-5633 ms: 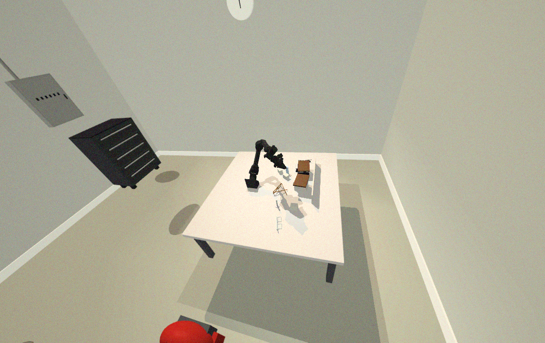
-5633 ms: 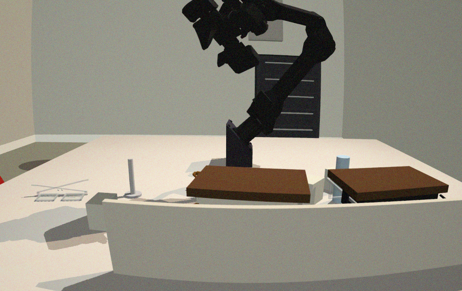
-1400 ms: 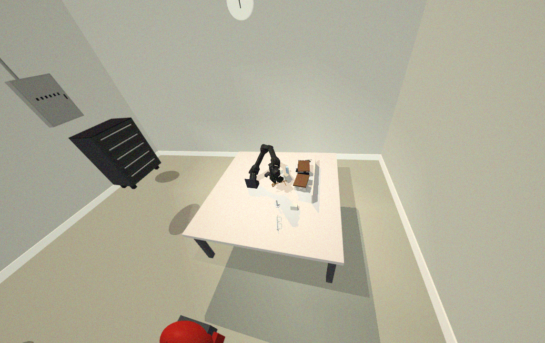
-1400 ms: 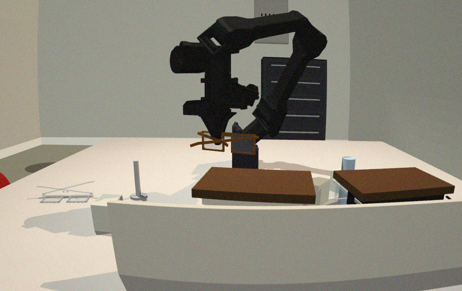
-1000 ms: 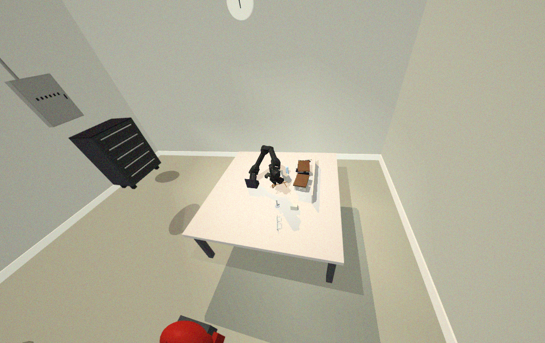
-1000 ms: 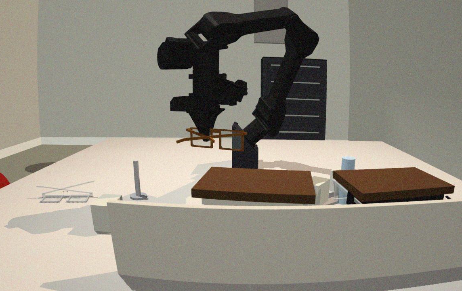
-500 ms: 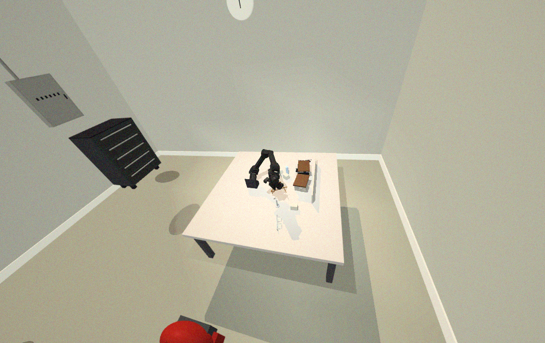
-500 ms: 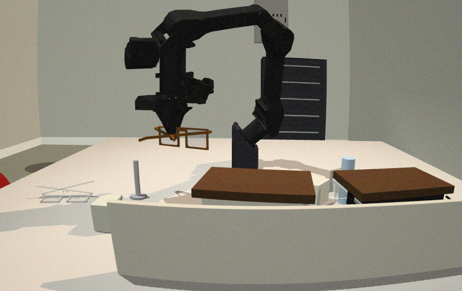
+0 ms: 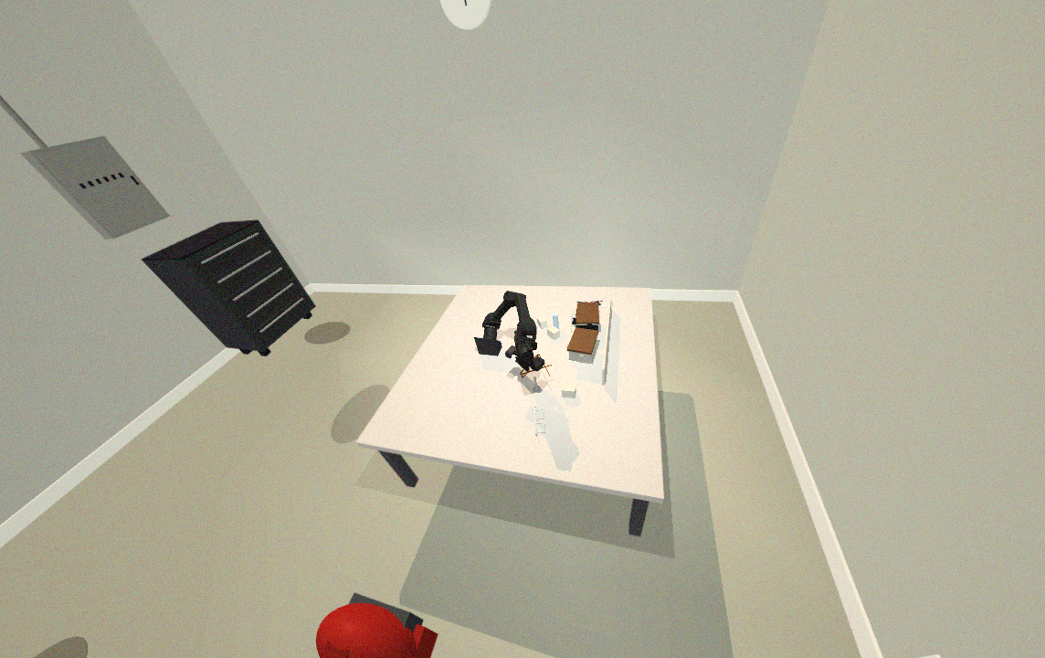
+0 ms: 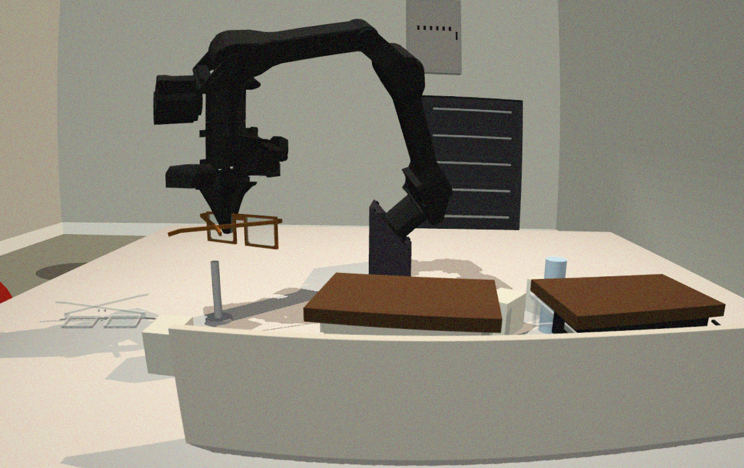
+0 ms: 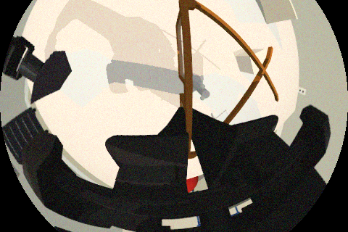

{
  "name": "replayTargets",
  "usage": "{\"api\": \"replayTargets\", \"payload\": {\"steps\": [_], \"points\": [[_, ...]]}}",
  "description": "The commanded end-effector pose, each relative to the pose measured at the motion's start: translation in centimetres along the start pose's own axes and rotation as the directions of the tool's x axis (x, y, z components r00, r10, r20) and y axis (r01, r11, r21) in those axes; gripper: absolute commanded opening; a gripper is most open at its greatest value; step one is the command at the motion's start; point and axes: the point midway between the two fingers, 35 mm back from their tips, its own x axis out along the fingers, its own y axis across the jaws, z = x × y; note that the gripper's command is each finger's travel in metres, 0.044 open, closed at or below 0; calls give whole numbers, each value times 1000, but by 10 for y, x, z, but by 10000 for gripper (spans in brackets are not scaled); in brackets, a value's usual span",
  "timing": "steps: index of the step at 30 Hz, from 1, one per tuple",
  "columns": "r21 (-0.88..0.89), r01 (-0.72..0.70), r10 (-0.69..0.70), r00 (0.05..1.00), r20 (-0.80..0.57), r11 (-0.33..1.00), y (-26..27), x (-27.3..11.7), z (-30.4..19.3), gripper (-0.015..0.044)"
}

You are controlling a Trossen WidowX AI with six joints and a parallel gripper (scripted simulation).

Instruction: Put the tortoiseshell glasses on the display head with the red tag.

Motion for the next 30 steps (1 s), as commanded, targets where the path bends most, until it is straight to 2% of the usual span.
{"api": "replayTargets", "payload": {"steps": [1, 11, 25, 30], "points": [[-9, 5, -5, 1000, -7, 1000, -3, -1, -10, 0], [-9, 5, -5, 1000, -7, 1000, -4, 1, -10, 0], [-10, 5, -6, 1000, -5, 1000, -4, 56, -10, 0], [-10, 5, -5, 1000, -5, 1000, -3, 59, -9, 0]]}}
